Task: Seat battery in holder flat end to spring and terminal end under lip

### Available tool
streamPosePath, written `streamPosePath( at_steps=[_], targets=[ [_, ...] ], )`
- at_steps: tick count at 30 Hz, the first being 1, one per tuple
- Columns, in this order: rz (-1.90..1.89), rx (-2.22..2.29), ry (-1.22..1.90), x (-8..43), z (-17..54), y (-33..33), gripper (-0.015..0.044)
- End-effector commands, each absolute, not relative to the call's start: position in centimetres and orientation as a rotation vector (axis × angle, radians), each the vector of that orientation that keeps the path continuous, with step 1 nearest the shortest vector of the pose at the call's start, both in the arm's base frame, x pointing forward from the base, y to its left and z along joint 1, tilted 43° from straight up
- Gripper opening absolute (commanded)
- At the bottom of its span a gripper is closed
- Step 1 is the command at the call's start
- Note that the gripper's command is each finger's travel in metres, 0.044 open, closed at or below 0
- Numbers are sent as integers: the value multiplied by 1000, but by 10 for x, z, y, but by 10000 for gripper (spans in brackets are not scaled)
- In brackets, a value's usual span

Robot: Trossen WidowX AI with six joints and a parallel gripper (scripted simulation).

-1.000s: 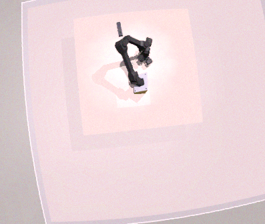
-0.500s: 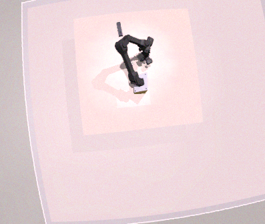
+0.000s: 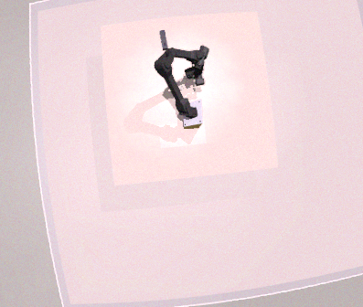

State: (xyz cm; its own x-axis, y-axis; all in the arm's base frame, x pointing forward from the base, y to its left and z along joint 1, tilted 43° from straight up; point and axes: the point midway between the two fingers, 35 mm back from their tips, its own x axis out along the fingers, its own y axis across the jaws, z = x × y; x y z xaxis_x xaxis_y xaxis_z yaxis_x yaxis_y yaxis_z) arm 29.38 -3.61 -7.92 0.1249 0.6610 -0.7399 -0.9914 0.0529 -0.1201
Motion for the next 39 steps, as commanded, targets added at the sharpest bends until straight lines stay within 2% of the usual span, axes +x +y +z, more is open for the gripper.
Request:
streamPosePath(
  at_steps=[1,20,39],
  targets=[
    [1318,-605,671,292,-73,-32,62],
    [910,84,1132,292,-39,-8,62],
    [388,753,1451,286,-7,17,62]
  ],
)
